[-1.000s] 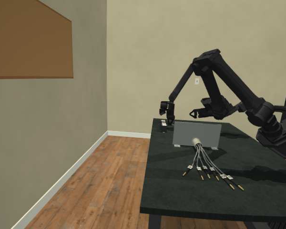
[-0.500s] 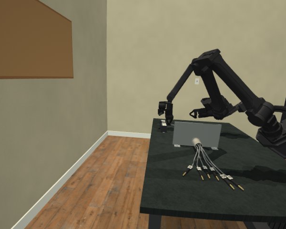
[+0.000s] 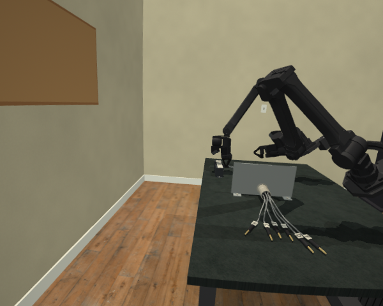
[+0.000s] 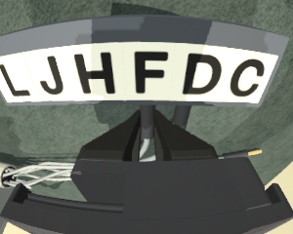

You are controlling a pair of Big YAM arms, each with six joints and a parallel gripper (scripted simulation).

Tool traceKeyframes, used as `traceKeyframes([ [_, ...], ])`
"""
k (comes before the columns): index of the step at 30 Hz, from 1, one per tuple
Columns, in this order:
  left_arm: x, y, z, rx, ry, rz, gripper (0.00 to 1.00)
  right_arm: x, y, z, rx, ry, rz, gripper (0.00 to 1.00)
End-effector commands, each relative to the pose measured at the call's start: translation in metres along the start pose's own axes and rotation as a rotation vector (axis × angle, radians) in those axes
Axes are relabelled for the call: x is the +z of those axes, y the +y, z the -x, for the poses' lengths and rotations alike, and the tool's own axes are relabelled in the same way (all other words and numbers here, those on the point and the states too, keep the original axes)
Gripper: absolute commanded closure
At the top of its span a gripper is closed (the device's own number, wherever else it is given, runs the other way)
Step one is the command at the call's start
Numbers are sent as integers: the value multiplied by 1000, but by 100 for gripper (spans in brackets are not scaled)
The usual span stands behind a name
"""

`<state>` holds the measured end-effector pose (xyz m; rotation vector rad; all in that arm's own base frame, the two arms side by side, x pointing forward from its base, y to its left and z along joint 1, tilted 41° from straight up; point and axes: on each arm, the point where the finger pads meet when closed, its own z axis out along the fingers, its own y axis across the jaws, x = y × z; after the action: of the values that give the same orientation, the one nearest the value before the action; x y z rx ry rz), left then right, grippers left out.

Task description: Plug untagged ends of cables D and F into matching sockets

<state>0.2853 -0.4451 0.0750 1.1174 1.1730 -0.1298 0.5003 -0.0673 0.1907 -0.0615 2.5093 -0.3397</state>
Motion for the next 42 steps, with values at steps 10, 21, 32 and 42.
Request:
traceKeyframes([
  [10,0,-6,1,9,-3,-10,0,-3,6,48,1,-53,6,95],
  [21,0,-6,1,9,-3,-10,0,-3,6,53,-3,-52,6,95],
  [32,0,-6,1,9,-3,-10,0,-15,4,43,0,-83,3,65],
  [42,0,-6,1,9,-3,-10,0,-35,2,49,15,-123,-2,65],
])
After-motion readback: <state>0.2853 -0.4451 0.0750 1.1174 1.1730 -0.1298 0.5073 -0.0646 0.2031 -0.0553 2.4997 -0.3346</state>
